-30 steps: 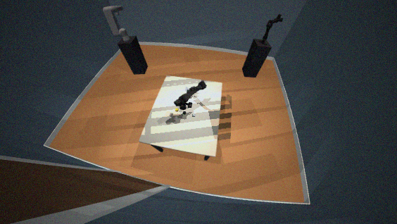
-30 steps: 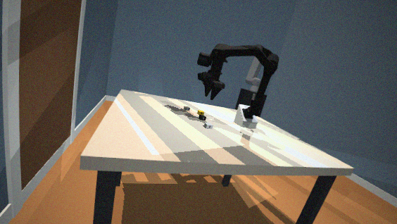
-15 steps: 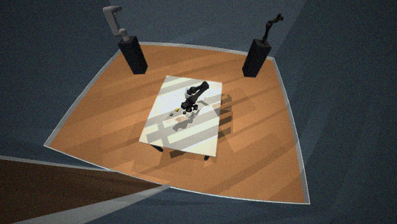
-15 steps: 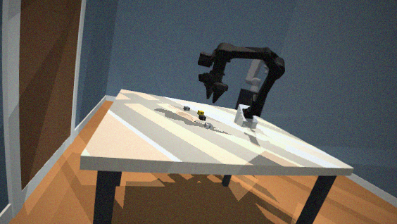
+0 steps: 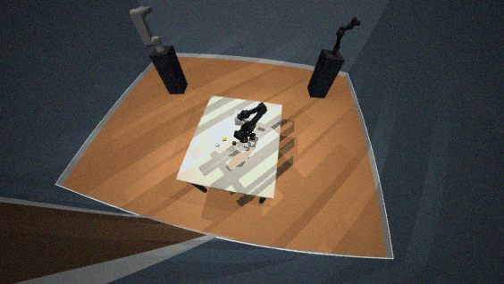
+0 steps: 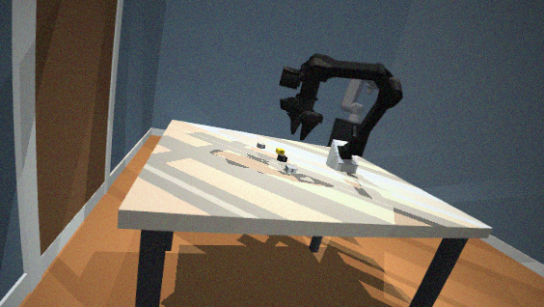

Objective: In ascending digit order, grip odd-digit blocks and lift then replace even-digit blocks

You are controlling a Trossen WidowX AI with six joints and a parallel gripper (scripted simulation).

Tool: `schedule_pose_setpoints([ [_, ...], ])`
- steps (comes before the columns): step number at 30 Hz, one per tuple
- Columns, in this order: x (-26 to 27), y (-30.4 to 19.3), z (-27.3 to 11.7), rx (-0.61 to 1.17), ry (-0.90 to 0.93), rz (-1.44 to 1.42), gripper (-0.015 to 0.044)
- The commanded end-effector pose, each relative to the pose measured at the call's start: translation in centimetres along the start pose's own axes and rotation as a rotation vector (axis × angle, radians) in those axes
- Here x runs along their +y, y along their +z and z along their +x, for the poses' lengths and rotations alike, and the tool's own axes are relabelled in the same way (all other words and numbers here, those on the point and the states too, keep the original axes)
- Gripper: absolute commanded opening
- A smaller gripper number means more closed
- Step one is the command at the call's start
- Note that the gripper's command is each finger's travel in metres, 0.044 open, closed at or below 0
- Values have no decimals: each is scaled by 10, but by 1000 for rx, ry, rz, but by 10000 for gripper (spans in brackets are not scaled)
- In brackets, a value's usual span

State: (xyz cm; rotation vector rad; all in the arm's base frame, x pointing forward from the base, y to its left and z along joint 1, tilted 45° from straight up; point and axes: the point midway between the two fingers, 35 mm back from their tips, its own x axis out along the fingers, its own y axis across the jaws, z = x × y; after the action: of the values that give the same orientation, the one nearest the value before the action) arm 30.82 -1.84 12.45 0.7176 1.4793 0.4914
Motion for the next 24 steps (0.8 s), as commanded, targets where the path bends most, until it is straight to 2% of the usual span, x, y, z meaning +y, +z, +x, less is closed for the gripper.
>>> schedule_pose_setpoints([
  [1, 1, 0, 0, 0, 4, 5, 400],
  [9, -3, 0, 0, 0, 2, 5, 400],
  [15, -111, 1, -7, -7, -27, 12, 400],
  [21, -212, -32, -3, -1, -14, 7, 400],
  [24, -226, -39, -1, 0, -9, 5, 400],
])
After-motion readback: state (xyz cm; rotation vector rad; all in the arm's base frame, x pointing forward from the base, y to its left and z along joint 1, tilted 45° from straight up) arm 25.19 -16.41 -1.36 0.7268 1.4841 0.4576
